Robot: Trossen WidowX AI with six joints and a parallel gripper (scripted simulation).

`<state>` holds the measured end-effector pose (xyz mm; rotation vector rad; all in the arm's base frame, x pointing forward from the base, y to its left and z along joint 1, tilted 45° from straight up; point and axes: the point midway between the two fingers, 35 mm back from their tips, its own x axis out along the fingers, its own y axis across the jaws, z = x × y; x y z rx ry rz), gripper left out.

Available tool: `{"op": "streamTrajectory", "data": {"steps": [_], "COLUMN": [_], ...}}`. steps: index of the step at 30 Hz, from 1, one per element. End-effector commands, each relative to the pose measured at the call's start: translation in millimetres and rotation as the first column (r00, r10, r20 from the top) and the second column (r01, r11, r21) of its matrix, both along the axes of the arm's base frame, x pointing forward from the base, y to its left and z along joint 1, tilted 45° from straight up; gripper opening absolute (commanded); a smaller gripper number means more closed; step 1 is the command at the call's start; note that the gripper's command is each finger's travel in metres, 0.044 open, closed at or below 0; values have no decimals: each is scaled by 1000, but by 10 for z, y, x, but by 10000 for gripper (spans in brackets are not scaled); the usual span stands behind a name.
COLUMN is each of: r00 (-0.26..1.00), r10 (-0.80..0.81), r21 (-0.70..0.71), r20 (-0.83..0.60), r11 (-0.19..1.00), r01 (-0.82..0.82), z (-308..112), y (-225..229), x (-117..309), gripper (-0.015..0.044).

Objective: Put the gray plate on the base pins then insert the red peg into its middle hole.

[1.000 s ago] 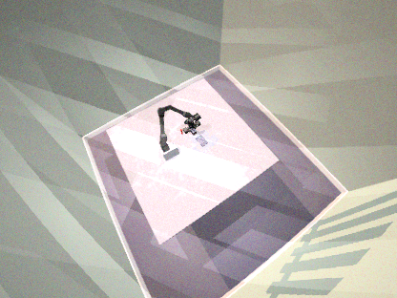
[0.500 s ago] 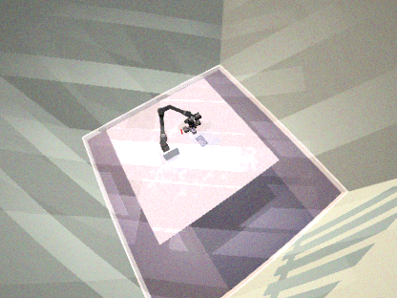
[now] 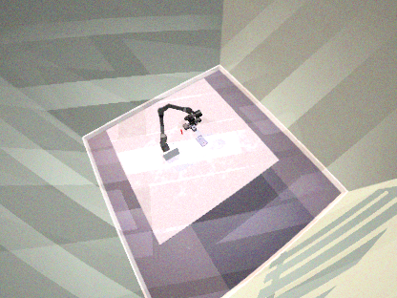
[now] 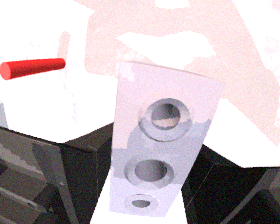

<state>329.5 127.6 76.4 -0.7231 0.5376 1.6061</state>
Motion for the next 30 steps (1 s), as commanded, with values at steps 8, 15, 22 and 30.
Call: {"op": "streamTrajectory", "data": {"steps": [8, 15, 22, 30], "r00": [1000, 1000, 1000, 1000], "r10": [1, 1, 2, 5], "r21": [-2, 0, 3, 0], "r20": [8, 8, 7, 5], "r11": [1000, 1000, 1000, 1000], "r01": [-1, -1, -2, -5], "z": [265, 437, 575, 380], "y": [-231, -374, -484, -546], "x": [45, 42, 28, 94], "gripper": [0, 0, 0, 0]}}
